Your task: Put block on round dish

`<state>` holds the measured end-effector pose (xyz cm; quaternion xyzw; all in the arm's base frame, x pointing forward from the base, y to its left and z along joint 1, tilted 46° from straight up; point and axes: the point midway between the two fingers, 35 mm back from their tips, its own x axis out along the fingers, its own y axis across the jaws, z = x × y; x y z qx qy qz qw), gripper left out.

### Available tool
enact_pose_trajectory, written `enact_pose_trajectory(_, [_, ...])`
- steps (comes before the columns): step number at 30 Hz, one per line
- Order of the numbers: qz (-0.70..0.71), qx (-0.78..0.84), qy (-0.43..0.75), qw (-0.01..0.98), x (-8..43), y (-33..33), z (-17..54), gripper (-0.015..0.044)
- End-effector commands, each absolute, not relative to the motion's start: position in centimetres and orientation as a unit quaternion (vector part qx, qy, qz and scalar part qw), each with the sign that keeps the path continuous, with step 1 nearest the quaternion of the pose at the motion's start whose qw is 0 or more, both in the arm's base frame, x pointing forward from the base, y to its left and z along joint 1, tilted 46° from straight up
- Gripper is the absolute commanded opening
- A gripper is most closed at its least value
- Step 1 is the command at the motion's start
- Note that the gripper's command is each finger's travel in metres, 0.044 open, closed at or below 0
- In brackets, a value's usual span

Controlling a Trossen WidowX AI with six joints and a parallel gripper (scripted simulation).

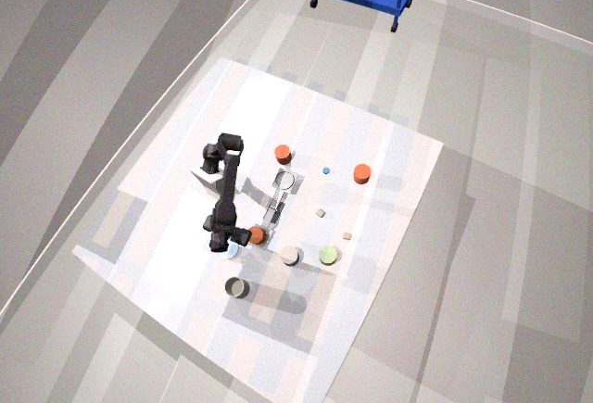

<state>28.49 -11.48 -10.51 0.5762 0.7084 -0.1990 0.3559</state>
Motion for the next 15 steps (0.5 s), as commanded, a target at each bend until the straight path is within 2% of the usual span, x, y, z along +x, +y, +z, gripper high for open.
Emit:
enact_pose_trajectory(1, [-0.192,0.577,0.709,0.358,27.4,-12.4,-12.9,0.0000])
enact_pose_trajectory(15, [-0.179,0.582,0.709,0.357,25.6,-13.0,-16.5,0.0000])
